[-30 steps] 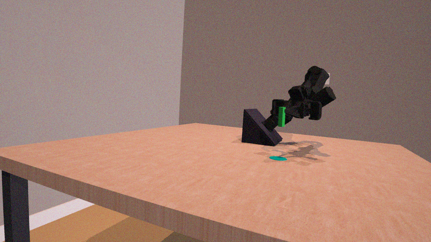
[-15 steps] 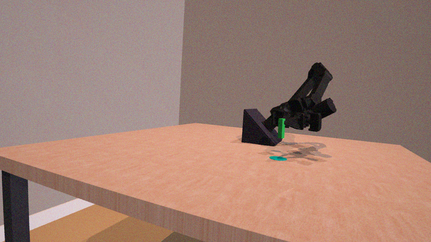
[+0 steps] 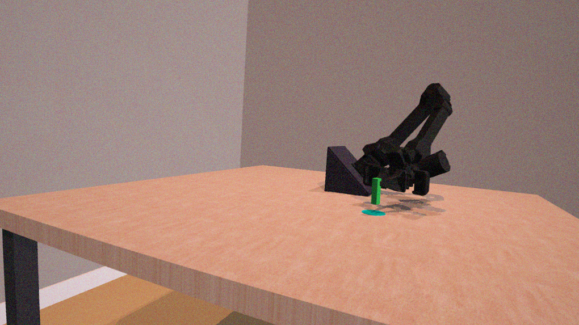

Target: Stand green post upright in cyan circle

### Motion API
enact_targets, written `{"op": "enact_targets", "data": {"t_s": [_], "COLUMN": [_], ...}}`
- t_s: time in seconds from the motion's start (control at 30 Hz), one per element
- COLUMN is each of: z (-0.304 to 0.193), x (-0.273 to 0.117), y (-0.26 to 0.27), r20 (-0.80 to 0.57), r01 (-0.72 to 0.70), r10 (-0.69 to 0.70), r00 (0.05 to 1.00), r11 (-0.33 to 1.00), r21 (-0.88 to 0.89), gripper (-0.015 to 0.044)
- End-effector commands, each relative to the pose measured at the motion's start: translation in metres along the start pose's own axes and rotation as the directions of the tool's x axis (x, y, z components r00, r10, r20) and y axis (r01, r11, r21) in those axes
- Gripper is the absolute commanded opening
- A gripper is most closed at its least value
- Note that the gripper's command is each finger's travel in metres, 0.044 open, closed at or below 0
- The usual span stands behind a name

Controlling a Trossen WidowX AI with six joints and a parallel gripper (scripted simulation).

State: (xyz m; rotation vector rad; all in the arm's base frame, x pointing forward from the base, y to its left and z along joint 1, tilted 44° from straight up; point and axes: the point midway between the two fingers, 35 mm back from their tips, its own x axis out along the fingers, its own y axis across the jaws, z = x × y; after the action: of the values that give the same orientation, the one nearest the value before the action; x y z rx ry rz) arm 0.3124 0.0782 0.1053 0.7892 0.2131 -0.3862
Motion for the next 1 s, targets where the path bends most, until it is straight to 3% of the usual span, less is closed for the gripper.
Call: {"op": "enact_targets", "data": {"t_s": [0.0,0.6,0.97], "z": [-0.004,-0.023,-0.023], "x": [0.000,0.002,0.002], "y": [-0.004,-0.004,-0.004], "r20": [0.005,0.000,0.000], "r01": [0.006,0.000,0.000], "r10": [-0.006,0.000,0.000], "r00": [1.000,1.000,1.000], "r11": [1.000,1.000,1.000], "r21": [0.001,0.001,0.001], "gripper": [0.0023,0.0023,0.0311]}}
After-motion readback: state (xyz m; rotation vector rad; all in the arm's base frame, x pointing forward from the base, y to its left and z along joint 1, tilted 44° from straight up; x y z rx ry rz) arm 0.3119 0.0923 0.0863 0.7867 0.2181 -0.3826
